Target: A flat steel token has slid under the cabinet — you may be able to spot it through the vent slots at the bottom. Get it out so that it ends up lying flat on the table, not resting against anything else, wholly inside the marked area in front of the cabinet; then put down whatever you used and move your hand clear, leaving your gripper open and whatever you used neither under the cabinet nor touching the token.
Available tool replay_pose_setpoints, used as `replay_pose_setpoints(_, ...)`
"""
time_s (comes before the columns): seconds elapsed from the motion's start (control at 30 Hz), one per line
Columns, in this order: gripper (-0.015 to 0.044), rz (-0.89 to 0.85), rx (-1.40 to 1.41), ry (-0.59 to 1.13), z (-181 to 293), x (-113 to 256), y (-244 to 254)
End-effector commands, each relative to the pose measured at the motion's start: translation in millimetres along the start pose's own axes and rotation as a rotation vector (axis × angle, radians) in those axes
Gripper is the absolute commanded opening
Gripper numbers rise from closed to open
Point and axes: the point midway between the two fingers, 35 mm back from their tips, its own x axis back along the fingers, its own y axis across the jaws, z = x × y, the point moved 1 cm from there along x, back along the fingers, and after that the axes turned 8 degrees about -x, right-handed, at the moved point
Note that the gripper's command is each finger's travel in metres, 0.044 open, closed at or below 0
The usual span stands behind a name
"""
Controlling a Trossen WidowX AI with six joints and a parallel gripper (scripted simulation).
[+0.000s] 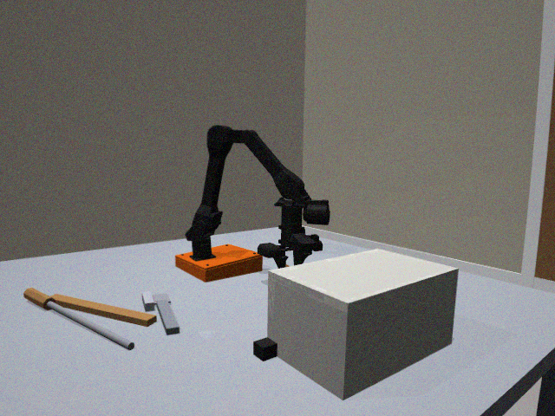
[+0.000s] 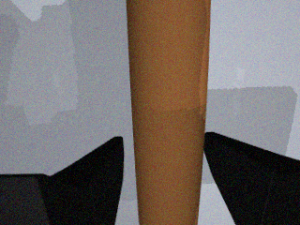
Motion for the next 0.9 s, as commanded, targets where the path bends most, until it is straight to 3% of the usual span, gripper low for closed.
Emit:
replay_pose_setpoints(0.0,0.0270,-0.003,0.000,-0.003,0.0,0.0,0.0)
replay_pose_setpoints(0.63,0.0270,-0.003,0.002,-0.003,4.3,-4.9,-1.1)
replay_pose_setpoints(0.77,0.0165,-0.008,0.004,-0.007,1.0,-1.9,1.5)
replay_pose_setpoints(0.87,0.0145,-0.008,0.004,-0.007,1.0,-1.9,1.5)
